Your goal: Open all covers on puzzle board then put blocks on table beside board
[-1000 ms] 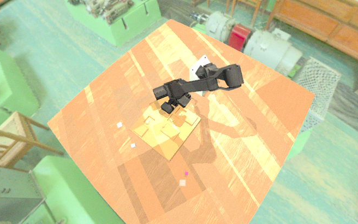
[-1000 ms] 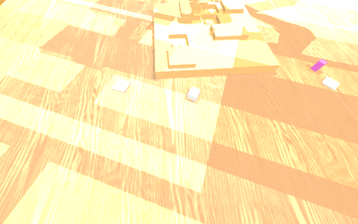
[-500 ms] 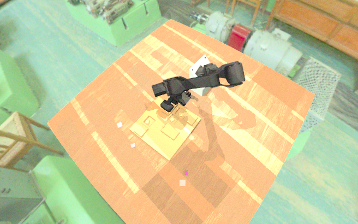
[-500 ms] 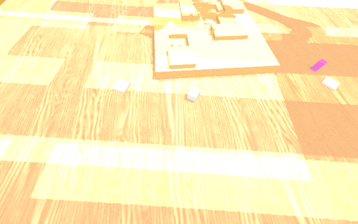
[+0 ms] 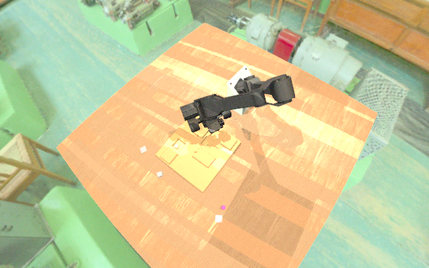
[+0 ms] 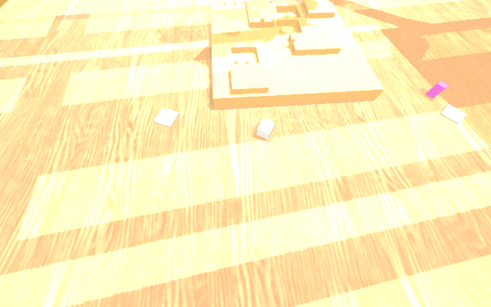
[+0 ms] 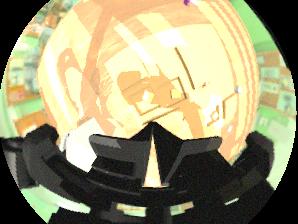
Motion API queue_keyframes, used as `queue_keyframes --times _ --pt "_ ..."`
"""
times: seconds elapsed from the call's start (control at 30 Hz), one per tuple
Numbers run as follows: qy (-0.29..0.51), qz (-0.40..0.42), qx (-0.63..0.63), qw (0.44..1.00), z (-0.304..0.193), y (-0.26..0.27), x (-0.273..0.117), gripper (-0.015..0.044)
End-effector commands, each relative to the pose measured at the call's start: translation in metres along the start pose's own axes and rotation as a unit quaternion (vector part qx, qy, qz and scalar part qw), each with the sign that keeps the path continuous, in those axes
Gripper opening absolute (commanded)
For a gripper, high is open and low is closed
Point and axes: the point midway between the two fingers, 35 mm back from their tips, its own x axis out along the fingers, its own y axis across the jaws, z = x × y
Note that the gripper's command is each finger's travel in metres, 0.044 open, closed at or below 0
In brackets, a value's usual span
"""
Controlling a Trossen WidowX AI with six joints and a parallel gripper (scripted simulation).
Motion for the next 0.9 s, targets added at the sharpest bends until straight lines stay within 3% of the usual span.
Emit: queue_keyframes --times 0.0,0.23,0.6,0.87 --pt "-0.003 -0.004 0.246 0.969 0.021 -0.013 -0.005 0.0" --pt "-0.005 -0.004 0.525 0.851 0.047 -0.025 -0.008 0.0" --pt "-0.007 -0.001 0.744 0.669 0.077 -0.034 -0.011 0.0" --pt "-0.007 0.002 0.867 0.499 0.097 -0.037 -0.013 0.0"
